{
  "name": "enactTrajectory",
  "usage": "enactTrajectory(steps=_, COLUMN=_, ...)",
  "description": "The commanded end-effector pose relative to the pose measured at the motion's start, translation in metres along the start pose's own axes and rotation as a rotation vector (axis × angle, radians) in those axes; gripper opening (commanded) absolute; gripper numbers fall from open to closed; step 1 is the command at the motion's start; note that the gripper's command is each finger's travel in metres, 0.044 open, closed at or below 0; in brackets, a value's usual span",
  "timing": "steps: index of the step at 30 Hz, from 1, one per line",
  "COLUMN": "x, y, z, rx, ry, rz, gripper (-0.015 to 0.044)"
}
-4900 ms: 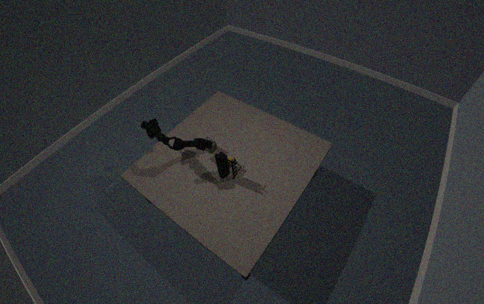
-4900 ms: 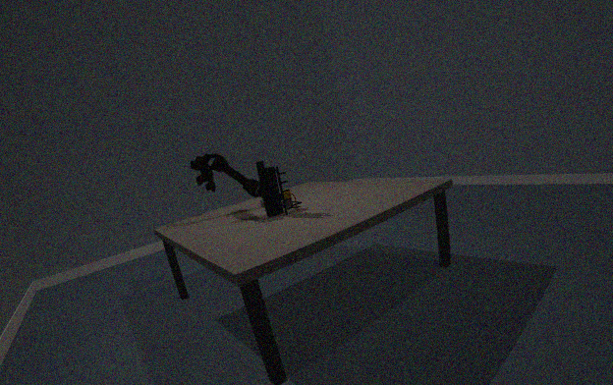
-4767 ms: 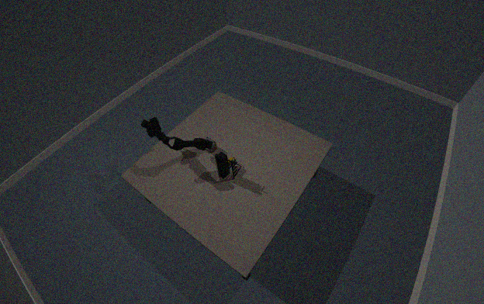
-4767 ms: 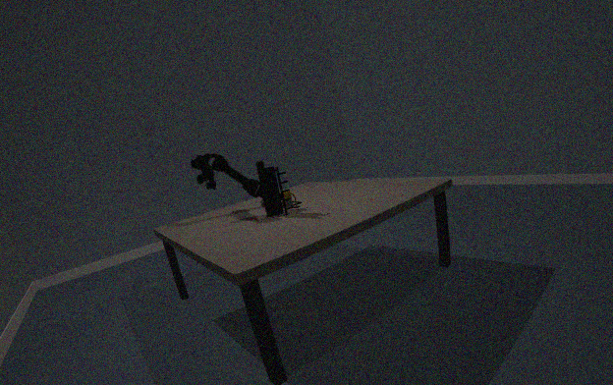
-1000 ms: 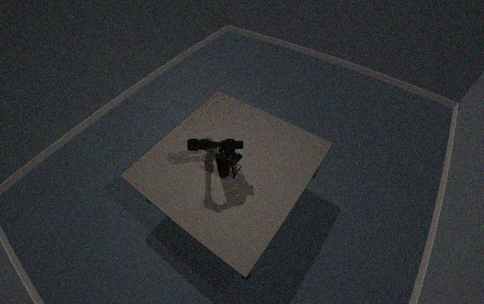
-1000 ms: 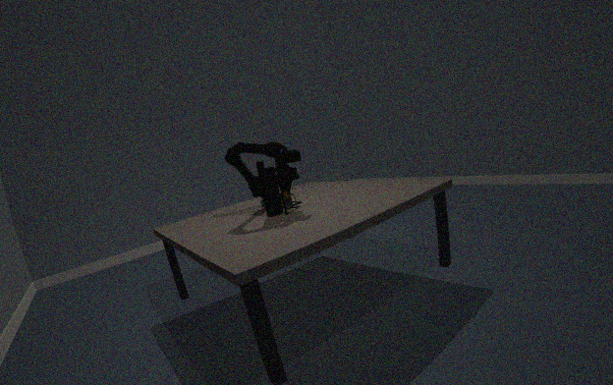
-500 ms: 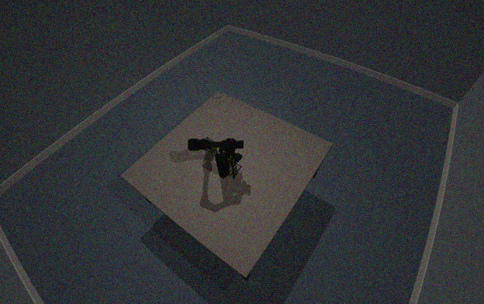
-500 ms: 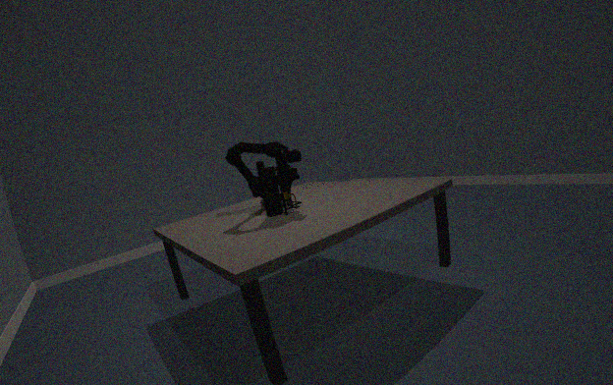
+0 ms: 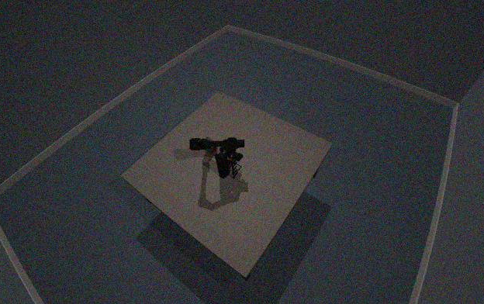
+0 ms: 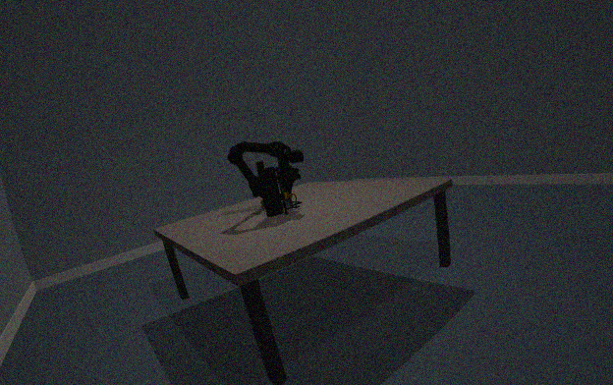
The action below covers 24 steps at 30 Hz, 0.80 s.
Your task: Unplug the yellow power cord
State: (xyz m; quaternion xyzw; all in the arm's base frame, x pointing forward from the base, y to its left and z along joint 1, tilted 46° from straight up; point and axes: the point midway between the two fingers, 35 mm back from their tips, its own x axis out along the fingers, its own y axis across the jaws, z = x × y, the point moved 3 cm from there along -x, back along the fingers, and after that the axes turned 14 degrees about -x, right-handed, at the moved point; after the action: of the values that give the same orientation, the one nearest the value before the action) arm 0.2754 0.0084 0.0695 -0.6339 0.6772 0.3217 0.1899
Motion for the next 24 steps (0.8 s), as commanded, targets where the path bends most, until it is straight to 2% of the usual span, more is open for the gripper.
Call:
enactTrajectory(steps=1, x=-0.009, y=-0.006, z=0.032, rx=-0.023, ry=-0.061, rz=-0.022, gripper=0.0)
enactTrajectory(steps=6, x=-0.011, y=-0.007, z=0.04, rx=-0.024, ry=-0.061, rz=-0.022, gripper=0.0)
enactTrajectory(steps=19, x=-0.007, y=-0.004, z=0.03, rx=-0.023, ry=-0.056, rz=-0.021, gripper=0.0341)
enactTrajectory(steps=22, x=-0.011, y=-0.008, z=0.042, rx=-0.024, ry=-0.058, rz=-0.022, gripper=0.042)
enactTrajectory(steps=24, x=-0.016, y=-0.012, z=0.059, rx=-0.024, ry=-0.06, rz=-0.023, gripper=0.044)
